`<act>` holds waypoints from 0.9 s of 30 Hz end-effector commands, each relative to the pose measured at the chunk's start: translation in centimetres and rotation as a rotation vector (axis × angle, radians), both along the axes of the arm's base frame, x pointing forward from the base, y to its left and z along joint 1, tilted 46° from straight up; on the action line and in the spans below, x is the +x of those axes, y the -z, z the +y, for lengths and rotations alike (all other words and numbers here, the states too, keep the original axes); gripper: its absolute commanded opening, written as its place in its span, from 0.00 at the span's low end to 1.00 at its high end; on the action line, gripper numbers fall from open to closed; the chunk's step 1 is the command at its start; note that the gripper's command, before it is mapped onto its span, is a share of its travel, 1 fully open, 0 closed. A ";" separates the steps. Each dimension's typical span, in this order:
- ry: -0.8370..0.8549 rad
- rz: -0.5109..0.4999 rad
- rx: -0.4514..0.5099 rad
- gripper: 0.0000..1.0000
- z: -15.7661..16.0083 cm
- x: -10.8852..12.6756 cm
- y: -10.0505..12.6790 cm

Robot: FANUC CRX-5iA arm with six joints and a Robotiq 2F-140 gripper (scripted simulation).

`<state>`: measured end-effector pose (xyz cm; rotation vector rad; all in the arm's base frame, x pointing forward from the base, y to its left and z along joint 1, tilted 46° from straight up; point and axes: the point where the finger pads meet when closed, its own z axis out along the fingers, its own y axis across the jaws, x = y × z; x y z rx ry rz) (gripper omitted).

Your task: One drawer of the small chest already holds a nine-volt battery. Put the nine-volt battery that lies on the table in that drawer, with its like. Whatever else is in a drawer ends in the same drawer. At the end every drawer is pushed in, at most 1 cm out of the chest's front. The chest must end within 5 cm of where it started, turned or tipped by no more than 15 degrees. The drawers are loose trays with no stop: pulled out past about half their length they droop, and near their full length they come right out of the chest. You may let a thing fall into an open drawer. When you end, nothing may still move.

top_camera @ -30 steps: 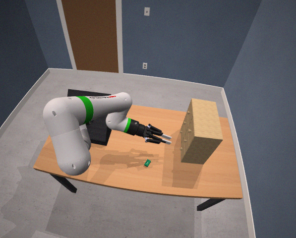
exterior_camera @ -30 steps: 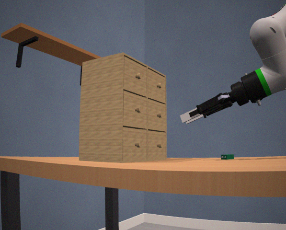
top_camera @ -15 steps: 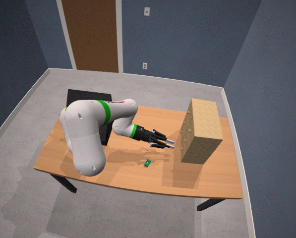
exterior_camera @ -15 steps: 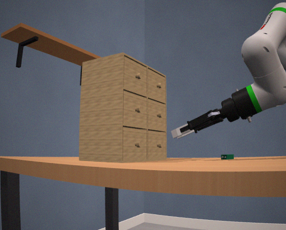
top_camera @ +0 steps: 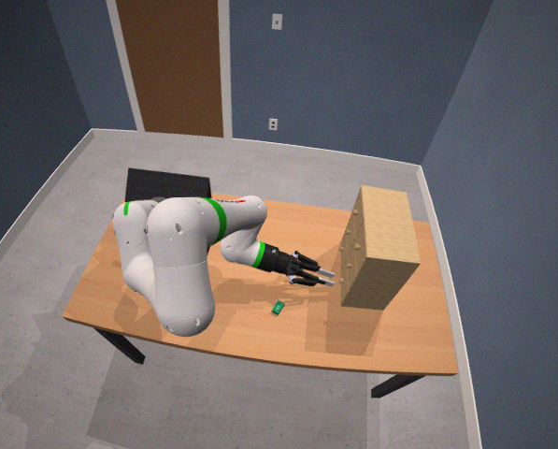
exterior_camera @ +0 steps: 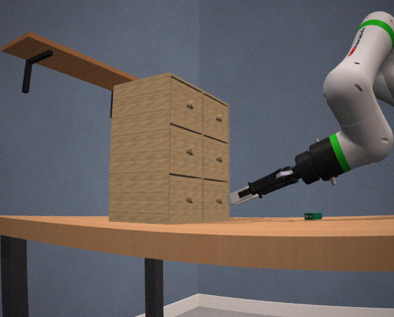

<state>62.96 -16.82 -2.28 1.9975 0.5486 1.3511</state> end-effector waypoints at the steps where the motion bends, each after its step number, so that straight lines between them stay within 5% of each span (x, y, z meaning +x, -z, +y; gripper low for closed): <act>1: 0.001 0.001 0.000 0.20 -0.1 0.0 0.1; 27: 0.001 0.001 0.000 0.20 -0.1 0.2 0.1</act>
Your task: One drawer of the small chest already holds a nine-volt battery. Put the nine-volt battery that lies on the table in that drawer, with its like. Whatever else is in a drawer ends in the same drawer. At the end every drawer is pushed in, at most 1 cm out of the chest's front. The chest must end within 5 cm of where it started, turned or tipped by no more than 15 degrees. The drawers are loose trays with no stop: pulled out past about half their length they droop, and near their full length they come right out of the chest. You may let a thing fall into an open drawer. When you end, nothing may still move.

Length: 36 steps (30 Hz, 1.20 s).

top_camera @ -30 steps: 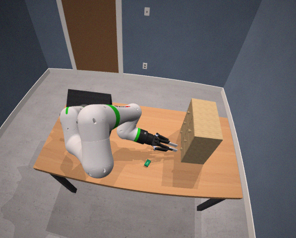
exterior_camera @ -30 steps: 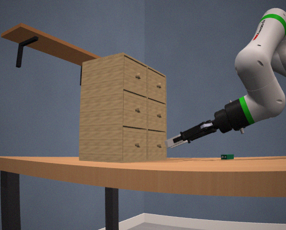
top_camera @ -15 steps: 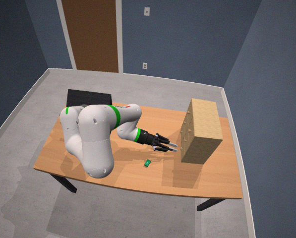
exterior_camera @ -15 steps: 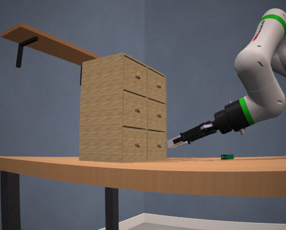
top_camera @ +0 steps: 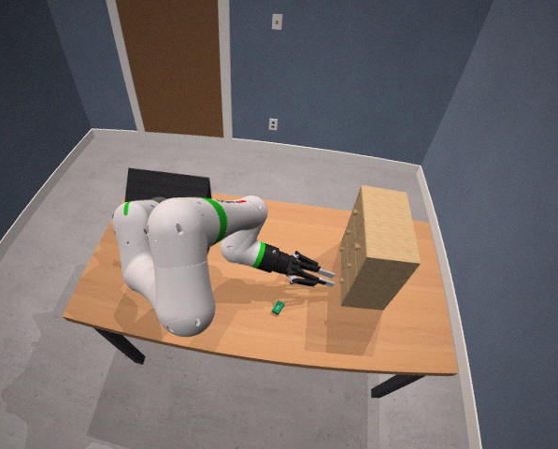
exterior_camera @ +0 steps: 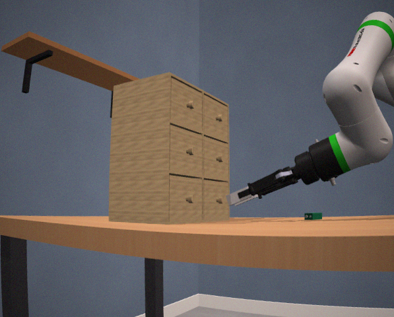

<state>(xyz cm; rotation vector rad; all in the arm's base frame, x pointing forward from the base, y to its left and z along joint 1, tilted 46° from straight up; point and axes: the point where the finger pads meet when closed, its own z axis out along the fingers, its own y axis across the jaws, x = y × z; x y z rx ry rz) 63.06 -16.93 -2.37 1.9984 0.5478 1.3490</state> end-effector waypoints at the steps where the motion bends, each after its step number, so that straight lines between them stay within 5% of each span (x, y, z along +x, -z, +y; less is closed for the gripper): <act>1: 0.000 0.000 0.000 0.20 0.0 0.1 0.0; 36: 0.000 0.000 0.000 0.20 -0.1 3.4 0.0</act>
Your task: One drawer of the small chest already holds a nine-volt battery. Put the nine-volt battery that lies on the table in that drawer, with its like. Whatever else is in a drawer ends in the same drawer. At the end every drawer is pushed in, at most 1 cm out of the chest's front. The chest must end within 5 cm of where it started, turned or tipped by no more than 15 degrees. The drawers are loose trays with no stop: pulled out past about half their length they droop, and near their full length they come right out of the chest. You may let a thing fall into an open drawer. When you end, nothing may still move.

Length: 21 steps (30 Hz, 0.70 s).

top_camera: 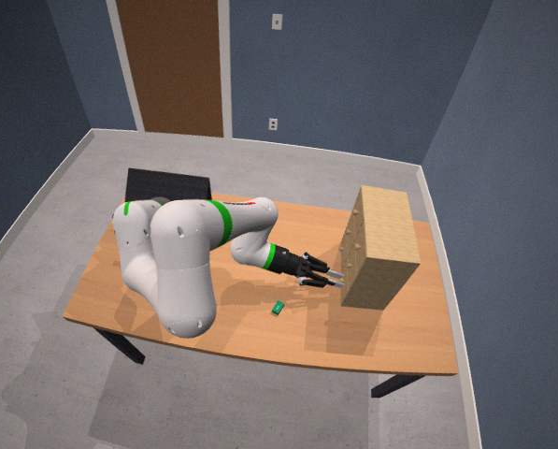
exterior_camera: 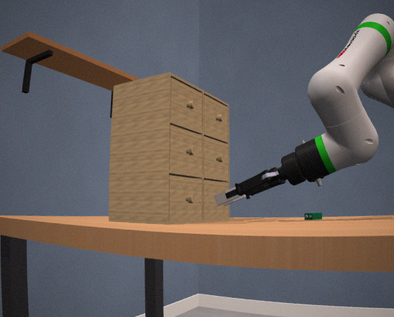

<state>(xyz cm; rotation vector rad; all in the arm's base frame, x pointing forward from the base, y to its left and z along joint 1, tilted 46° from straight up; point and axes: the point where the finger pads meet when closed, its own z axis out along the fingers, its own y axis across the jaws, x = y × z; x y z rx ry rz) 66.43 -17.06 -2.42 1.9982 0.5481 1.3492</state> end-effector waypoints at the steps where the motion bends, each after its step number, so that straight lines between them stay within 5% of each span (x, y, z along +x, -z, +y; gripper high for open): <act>1: 0.000 0.000 0.000 0.20 0.0 0.0 0.0; 18: 0.000 0.000 0.000 0.20 0.0 0.0 0.0; 19: 0.000 0.000 0.000 0.08 0.0 0.0 0.0; 21: 0.000 0.000 0.000 0.08 0.0 0.0 0.0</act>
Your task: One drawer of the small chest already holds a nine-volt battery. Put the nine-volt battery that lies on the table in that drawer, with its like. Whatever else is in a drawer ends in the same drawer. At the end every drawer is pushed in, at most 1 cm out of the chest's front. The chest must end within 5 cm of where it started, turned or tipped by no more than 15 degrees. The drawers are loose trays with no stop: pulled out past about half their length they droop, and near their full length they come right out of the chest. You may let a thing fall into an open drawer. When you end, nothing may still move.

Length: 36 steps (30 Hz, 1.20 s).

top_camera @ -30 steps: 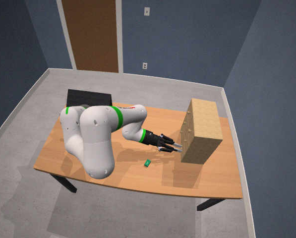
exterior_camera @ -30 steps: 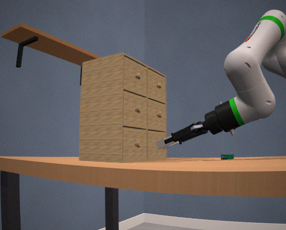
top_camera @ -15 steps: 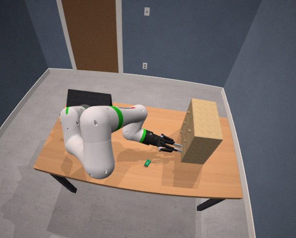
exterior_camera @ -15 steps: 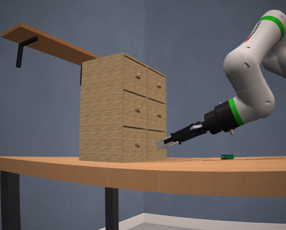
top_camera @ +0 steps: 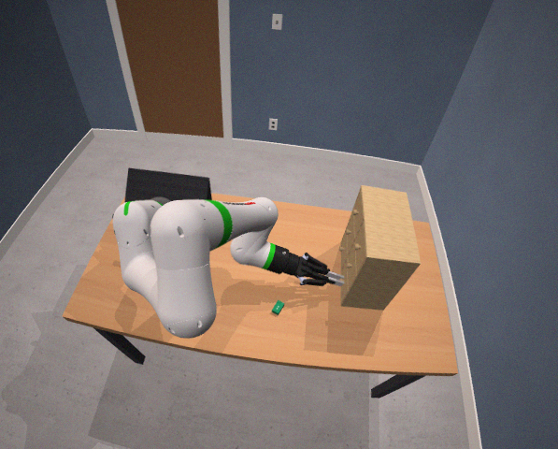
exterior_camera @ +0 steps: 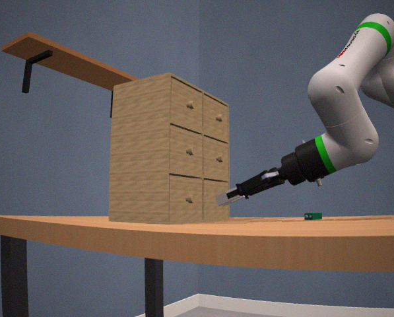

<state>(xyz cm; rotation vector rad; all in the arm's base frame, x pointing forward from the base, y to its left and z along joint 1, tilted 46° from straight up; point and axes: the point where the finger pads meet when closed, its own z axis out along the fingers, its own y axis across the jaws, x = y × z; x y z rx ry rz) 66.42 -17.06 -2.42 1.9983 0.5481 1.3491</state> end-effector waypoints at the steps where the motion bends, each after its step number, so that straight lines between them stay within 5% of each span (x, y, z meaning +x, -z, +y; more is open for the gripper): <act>1: 0.000 0.000 0.000 0.08 0.0 0.0 0.0; 36: 0.000 0.000 0.000 0.08 0.0 -0.4 0.0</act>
